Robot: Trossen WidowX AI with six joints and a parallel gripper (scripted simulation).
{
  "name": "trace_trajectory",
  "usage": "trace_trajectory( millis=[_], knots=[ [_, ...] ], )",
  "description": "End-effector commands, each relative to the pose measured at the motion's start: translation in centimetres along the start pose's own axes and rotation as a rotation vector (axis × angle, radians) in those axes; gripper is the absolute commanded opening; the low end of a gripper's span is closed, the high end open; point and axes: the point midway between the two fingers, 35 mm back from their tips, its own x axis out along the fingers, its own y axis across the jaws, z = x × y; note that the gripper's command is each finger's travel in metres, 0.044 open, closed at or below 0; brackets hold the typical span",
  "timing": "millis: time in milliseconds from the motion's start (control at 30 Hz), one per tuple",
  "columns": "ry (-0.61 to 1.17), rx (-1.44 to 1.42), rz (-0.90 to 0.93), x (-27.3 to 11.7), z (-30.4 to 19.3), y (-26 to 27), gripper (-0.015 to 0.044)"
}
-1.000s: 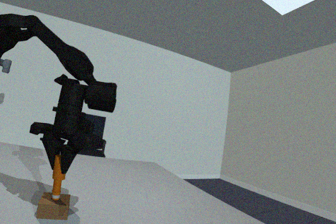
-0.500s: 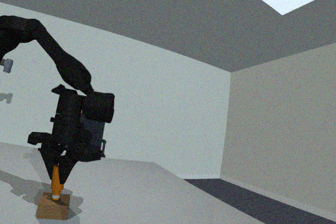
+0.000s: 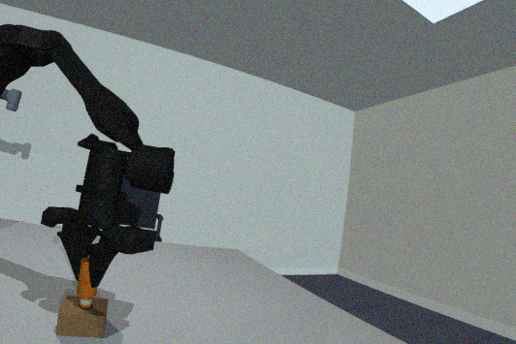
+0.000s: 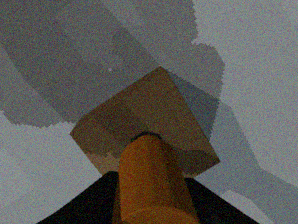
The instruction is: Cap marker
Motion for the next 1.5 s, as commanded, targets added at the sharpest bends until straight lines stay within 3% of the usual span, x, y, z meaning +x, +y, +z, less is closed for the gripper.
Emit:
trace_trajectory(
  millis=[0, 400, 500, 667, 833, 900, 1200, 1400, 1467],
  knots=[
    [0.000, 0.000, 0.000, 0.0, 0.0, 0.0, 0.0131],
    [0.000, 0.000, 0.000, 0.0, 0.0, 0.0, 0.0440],
    [0.000, 0.000, 0.000, -1.0, 0.0, -0.1, 0.0440],
    [0.000, 0.000, 0.000, -7.3, 0.0, 0.0, 0.0440],
    [0.000, 0.000, 0.000, -7.5, 0.0, 0.0, 0.0440],
    [0.000, 0.064, 0.000, -7.5, 0.0, 0.0, 0.0387],
    [0.000, 0.860, -0.003, -6.7, 0.2, 0.0, 0.0151],
    [0.000, 0.876, -0.003, -6.7, 0.2, 0.0, 0.0000],
    [0.000, 0.876, -0.003, -6.7, 0.2, 0.0, 0.0000]
  ],
)
